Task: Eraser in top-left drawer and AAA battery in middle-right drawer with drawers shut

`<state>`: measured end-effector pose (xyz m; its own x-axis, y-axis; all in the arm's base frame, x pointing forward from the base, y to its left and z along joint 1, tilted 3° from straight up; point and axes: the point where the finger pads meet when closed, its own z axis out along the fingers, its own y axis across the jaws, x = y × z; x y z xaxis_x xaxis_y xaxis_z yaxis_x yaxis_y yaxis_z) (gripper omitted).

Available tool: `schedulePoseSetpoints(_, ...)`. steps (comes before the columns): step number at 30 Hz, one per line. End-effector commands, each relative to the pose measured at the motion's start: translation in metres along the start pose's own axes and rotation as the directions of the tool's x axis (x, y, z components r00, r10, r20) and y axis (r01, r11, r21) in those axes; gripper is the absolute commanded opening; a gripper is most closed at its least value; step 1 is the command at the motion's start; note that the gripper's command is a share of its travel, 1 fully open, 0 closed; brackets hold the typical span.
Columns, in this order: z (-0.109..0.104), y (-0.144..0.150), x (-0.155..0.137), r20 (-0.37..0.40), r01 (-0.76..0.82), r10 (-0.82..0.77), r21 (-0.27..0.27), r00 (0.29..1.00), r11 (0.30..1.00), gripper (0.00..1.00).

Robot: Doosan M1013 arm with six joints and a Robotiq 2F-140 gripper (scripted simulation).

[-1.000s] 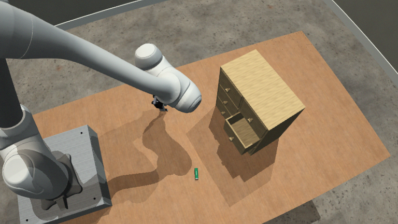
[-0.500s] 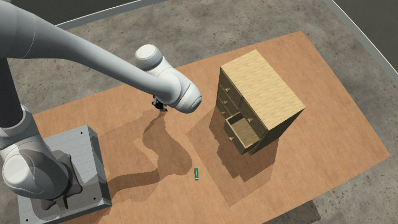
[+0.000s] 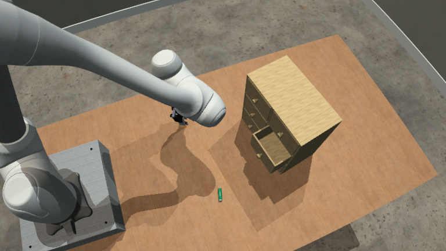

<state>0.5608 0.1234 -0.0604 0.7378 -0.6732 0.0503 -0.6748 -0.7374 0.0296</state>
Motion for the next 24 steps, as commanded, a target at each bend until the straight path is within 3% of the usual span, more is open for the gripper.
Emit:
schedulePoseSetpoints(1, 0.000, 0.000, 0.000, 0.000, 0.000, 0.000, 0.000, 1.000, 1.000, 0.15)
schedulePoseSetpoints(13, 0.016, 0.000, 0.000, 0.000, 0.000, 0.000, 0.000, 1.000, 1.000, 0.15)
schedulePoseSetpoints(24, 0.017, 0.000, 0.000, 0.000, 0.000, 0.000, 0.000, 1.000, 1.000, 0.15)
